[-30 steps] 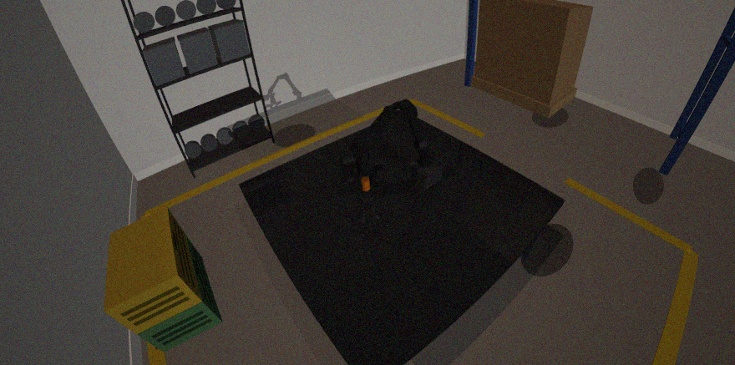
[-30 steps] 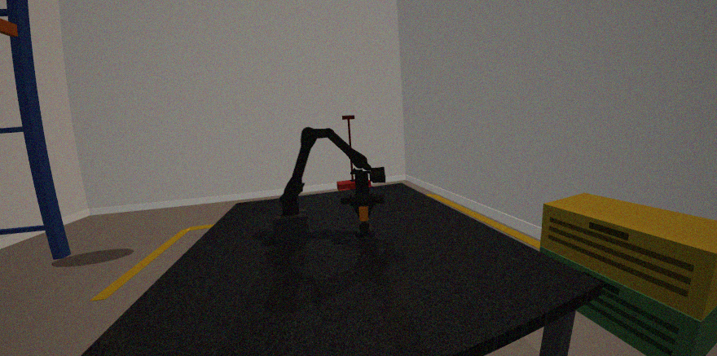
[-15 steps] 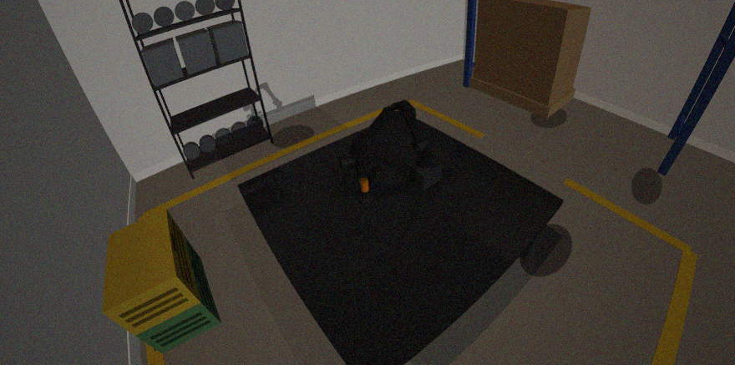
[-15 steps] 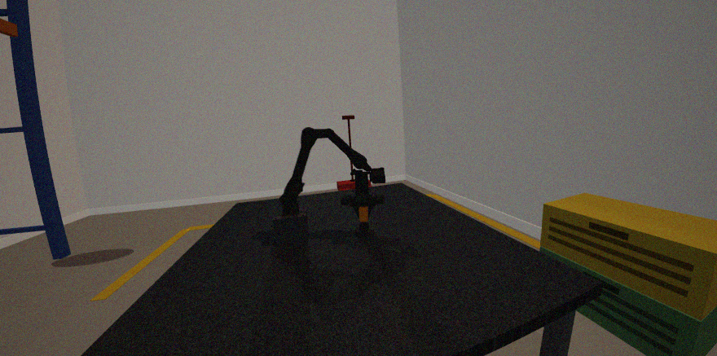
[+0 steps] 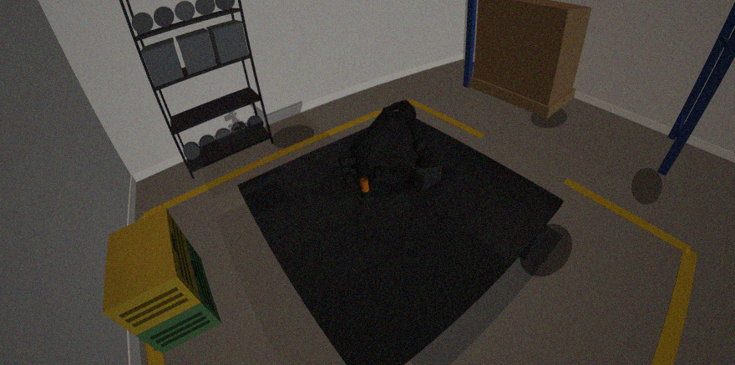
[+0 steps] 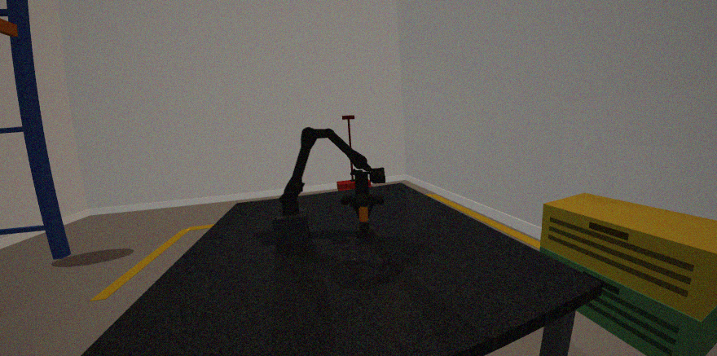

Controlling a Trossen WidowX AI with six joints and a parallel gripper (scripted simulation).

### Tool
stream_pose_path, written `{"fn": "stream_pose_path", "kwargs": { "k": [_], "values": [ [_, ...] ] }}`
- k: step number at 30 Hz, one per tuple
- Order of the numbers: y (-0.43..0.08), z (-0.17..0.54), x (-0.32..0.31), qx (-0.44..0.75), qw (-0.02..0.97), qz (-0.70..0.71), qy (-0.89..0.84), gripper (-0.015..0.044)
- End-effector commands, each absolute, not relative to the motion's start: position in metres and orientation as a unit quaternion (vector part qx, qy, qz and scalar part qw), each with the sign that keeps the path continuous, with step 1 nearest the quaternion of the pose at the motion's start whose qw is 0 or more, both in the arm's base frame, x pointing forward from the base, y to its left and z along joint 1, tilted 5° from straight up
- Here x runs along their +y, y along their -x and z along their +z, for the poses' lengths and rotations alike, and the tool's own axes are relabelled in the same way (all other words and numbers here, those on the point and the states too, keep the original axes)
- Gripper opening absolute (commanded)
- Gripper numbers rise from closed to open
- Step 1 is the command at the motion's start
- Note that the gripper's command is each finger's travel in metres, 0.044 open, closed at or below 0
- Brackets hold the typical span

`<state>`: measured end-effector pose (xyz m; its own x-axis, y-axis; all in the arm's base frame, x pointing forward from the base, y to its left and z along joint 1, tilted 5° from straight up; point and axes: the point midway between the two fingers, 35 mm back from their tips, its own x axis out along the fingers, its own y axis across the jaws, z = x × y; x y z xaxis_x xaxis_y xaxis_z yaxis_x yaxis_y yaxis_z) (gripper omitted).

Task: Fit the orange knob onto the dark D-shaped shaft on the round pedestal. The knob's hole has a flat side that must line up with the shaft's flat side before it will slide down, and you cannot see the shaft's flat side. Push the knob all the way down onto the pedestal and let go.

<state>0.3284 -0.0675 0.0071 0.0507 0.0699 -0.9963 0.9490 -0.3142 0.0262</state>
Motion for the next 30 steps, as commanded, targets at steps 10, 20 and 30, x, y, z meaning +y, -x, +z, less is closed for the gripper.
{"fn": "stream_pose_path", "kwargs": {
  "k": [10, 20, 30],
  "values": [
    [-0.3301, 0.0123, -0.0683, 0.374, 0.351, -0.577, -0.635, 0.0000],
    [-0.3287, 0.0080, -0.0678, 0.362, 0.338, -0.585, -0.642, 0.0000],
    [-0.3291, 0.0062, -0.0674, 0.362, 0.338, -0.585, -0.642, 0.0000]
  ]
}}
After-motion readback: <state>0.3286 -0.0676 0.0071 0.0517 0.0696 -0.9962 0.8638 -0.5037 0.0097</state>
